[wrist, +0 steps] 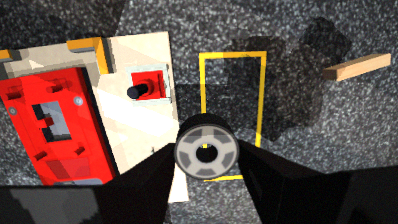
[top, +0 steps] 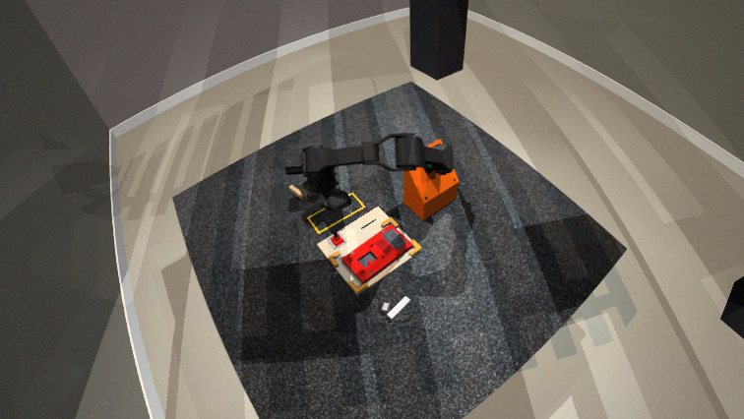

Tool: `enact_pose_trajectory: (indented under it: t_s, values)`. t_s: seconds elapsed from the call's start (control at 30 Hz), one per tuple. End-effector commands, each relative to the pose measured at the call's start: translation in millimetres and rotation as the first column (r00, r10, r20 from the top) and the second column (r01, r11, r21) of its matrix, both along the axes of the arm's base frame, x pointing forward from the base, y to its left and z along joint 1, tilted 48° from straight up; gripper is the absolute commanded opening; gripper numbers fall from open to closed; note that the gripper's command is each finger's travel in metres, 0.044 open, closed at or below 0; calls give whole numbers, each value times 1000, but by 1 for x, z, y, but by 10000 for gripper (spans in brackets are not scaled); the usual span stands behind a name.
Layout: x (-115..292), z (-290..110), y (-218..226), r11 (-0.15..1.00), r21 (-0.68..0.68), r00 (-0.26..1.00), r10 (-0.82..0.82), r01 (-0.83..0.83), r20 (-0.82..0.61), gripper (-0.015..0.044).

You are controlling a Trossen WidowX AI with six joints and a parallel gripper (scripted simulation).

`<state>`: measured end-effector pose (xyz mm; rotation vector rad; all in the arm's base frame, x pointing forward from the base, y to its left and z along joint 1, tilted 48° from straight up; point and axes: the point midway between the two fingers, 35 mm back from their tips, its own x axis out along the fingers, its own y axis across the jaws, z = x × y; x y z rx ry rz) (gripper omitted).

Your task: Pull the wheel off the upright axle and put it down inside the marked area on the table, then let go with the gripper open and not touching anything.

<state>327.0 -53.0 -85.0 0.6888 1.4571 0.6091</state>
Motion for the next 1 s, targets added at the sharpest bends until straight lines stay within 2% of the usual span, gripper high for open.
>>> enact_pose_trajectory:
  t_s: [0.0, 0.23, 0.57, 0.97]
  values:
    - [-11, -14, -15, 1000, -6, 1000, 4, -4, 6, 0]
    - [-28, -32, -31, 1000, -3, 1000, 7, -7, 9, 0]
    - [-26, -48, -14, 1000, -3, 1000, 7, -7, 10, 0]
    - [-23, -96, 40, 1000, 0, 1000, 6, -6, 9, 0]
